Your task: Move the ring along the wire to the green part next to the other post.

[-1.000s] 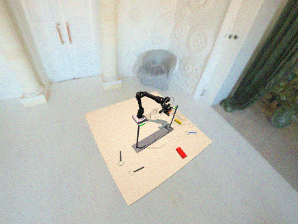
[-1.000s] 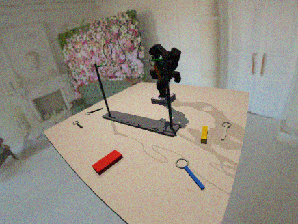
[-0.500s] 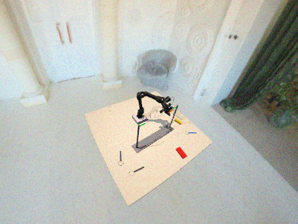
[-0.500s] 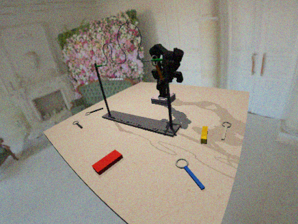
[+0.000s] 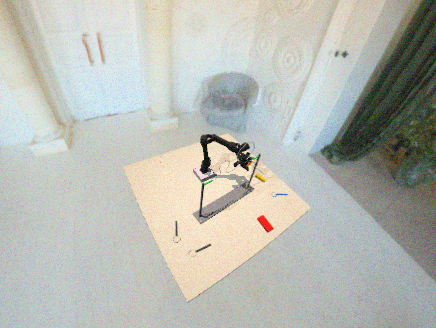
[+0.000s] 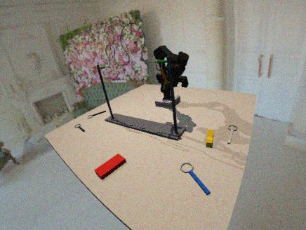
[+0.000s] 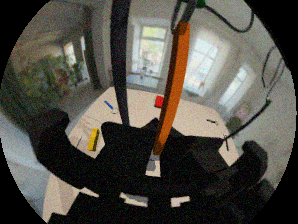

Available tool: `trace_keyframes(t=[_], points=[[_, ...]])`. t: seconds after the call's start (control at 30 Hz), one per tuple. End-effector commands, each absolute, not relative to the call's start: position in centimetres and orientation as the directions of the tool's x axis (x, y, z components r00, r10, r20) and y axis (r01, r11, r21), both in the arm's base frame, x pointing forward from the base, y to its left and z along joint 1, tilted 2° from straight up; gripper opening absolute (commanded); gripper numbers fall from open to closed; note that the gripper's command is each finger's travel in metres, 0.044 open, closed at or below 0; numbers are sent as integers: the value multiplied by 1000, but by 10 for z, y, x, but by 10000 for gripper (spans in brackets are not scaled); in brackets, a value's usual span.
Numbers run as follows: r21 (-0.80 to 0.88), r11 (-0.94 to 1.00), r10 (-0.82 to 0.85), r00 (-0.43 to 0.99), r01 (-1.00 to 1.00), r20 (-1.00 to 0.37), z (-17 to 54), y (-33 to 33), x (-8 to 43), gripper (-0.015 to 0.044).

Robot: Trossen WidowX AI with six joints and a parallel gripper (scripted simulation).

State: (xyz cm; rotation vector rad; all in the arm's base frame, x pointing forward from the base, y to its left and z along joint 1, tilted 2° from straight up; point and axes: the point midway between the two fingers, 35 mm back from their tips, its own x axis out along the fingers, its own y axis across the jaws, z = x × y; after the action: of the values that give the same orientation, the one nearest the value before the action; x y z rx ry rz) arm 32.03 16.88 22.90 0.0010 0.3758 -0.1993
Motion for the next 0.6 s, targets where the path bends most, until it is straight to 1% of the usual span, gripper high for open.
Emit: trace_keyframes(t=[0.0, 0.33, 0.57], points=[[-31, 979, -197, 911, 199, -362, 228, 168, 320, -150], [-31, 979, -197, 911, 199, -362, 228, 168, 320, -150], [-36, 980, -193, 911, 194, -364, 229, 169, 320, 34]])
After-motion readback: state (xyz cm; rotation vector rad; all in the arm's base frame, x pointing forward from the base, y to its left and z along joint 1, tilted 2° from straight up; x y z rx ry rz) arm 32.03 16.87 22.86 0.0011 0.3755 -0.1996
